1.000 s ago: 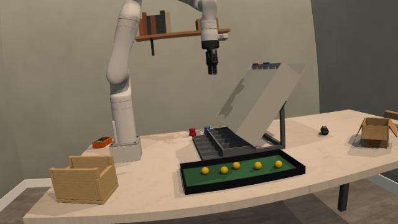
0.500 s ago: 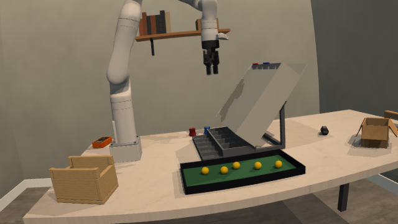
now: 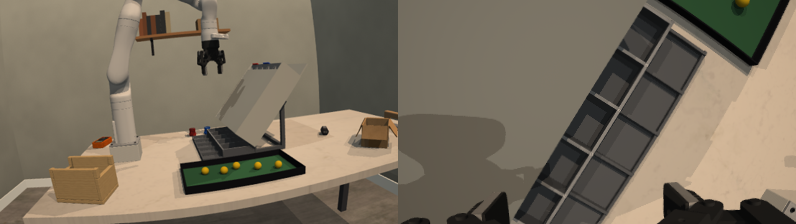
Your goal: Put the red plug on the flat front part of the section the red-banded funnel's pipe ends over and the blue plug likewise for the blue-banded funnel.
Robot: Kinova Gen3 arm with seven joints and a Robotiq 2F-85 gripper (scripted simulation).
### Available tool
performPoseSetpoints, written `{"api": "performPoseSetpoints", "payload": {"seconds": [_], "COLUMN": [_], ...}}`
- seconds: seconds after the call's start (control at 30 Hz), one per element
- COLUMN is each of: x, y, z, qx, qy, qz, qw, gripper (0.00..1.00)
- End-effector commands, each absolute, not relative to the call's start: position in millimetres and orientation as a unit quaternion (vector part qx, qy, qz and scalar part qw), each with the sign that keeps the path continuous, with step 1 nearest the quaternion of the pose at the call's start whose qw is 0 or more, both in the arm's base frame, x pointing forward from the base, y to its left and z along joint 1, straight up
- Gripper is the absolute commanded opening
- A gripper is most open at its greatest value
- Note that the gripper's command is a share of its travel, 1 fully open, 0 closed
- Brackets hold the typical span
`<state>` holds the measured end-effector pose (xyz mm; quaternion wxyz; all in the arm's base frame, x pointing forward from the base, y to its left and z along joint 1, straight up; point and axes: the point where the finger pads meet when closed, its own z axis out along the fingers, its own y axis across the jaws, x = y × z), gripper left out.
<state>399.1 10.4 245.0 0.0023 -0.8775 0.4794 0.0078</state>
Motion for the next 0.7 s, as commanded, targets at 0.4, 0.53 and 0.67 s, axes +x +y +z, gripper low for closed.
{"api": "performPoseSetpoints", "payload": {"seconds": [0.4, 0.53, 0.67], "x": [399.3, 399.3, 398.6], "y": [11.3, 11.3, 9.2], "z": [245.7, 245.7, 245.6], "qx": [-0.729, -0.729, -0.627], "qy": [0.684, 0.684, 0.779], "qz": [-0.001, -0.001, 0.003], "qw": [-0.003, -0.003, -0.002], "gripper": [1.00, 1.00, 1.00]}}
